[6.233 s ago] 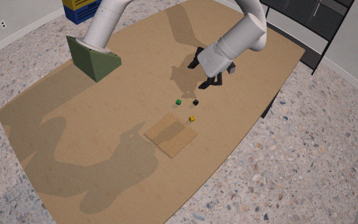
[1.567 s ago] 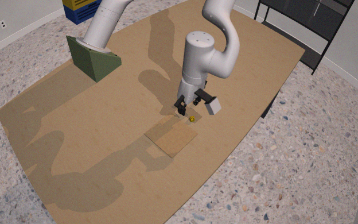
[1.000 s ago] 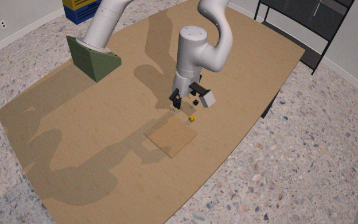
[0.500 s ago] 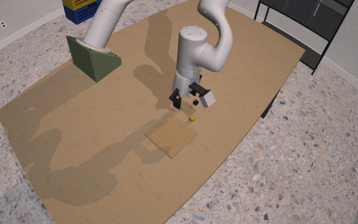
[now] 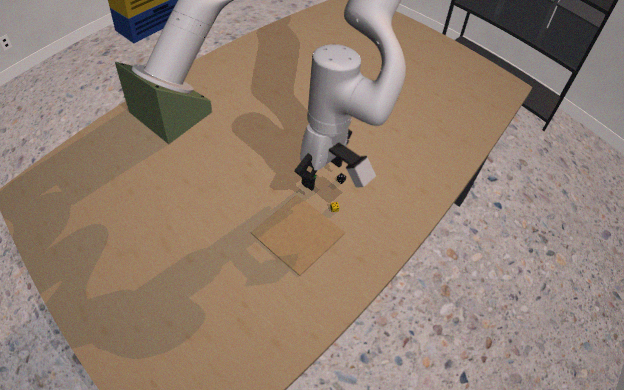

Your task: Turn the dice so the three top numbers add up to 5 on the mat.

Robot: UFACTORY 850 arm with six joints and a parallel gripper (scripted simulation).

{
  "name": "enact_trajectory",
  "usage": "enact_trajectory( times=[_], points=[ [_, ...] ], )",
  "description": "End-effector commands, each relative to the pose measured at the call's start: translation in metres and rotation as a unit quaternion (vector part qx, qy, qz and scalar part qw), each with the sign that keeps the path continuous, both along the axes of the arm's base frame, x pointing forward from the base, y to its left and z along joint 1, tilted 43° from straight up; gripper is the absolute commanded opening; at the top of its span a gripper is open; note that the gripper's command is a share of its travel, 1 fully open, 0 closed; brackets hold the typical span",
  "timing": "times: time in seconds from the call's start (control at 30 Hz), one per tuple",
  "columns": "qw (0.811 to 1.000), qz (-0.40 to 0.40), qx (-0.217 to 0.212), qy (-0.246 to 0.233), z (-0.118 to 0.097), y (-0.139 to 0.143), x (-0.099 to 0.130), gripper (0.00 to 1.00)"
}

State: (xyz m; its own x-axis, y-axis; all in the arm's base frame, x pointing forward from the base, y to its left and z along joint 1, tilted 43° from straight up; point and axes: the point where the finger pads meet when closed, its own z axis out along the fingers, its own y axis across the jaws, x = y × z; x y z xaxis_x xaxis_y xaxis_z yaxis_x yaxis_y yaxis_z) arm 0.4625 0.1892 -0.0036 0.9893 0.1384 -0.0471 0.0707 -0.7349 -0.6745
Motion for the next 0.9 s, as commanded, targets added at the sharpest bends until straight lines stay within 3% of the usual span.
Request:
enact_trajectory(
  times=[0.0, 0.67, 0.87],
  points=[
    [1.0, 0.0, 0.0, -0.001, 0.0, 0.0, 0.001, 1.0],
    [1.0, 0.0, 0.0, -0.001, 0.028, 0.039, 0.043, 1.0],
    [1.0, 0.0, 0.0, -0.001, 0.03, 0.041, 0.046, 1.0]
  ],
)
